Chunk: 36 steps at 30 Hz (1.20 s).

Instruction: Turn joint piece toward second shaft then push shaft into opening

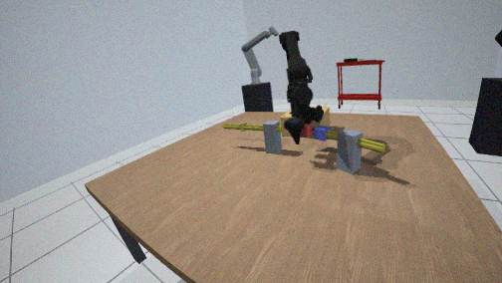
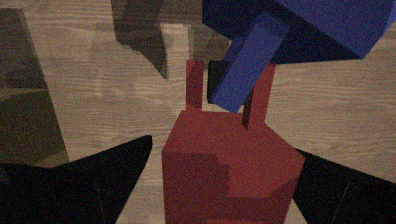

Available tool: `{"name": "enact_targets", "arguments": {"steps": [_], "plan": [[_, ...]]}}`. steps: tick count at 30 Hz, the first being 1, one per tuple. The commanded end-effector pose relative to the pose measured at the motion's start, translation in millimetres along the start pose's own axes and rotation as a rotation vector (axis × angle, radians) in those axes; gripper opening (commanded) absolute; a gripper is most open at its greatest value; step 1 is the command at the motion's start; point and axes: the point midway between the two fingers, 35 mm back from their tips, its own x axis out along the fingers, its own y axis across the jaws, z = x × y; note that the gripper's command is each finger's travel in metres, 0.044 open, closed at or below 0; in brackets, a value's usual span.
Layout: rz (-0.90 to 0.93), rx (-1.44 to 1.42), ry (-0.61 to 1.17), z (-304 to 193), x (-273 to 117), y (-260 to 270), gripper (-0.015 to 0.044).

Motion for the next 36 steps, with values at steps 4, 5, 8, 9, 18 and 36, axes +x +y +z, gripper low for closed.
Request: {"name": "enact_targets", "arguments": {"steps": [4, 5, 8, 9, 18, 36], "plan": [[0.003, 0.001, -0.169, -3.8, -15.5, -0.1, 0.0440], [0.000, 0.000, -0.202, -4.4, -18.9, -0.2, 0.0440], [-0.007, -0.004, -0.278, -6.9, -26.7, -0.2, 0.0440], [-0.008, -0.004, -0.283, -7.0, -27.3, -0.2, 0.0440], [0.006, 0.080, -0.270, -6.1, -33.9, -2.1, 0.0440], [0.060, 0.692, -0.161, -1.3, -85.2, -9.2, 0.0440]]}}
